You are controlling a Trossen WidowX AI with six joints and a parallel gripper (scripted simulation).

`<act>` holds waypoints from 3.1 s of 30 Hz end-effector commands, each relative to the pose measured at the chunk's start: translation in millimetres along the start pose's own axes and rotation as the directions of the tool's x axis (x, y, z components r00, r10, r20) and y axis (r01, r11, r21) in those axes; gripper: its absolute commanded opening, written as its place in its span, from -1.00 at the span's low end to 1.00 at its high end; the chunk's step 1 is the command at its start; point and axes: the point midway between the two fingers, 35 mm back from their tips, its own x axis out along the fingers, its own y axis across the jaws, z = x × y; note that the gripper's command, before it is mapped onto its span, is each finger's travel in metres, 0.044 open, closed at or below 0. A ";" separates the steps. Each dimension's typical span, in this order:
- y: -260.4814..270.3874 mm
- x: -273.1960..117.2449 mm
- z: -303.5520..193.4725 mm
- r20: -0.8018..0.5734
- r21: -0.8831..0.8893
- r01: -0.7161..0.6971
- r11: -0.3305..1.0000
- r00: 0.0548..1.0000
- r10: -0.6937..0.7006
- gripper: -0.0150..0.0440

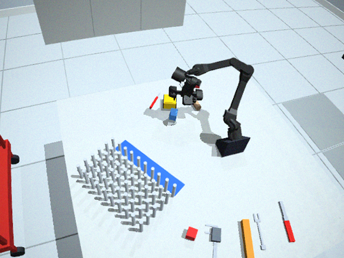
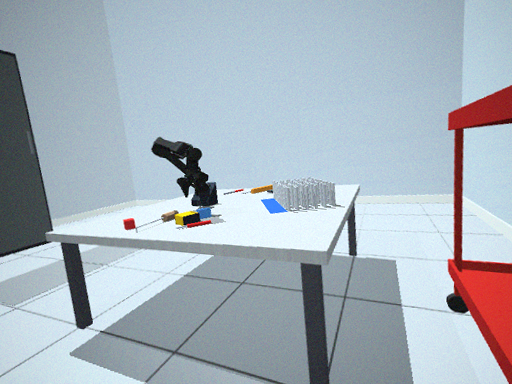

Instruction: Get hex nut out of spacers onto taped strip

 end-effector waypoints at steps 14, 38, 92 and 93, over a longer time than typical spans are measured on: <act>84.1 -34.2 -79.6 -0.188 -0.420 -0.297 0.857 0.953 0.238 1.00; 93.5 22.5 -65.7 -0.184 -0.361 -0.288 0.887 0.954 0.235 1.00; 97.1 29.2 -76.0 0.223 0.372 0.036 -0.928 0.967 0.127 1.00; 97.1 29.2 -76.0 0.223 0.372 0.036 -0.928 0.967 0.127 1.00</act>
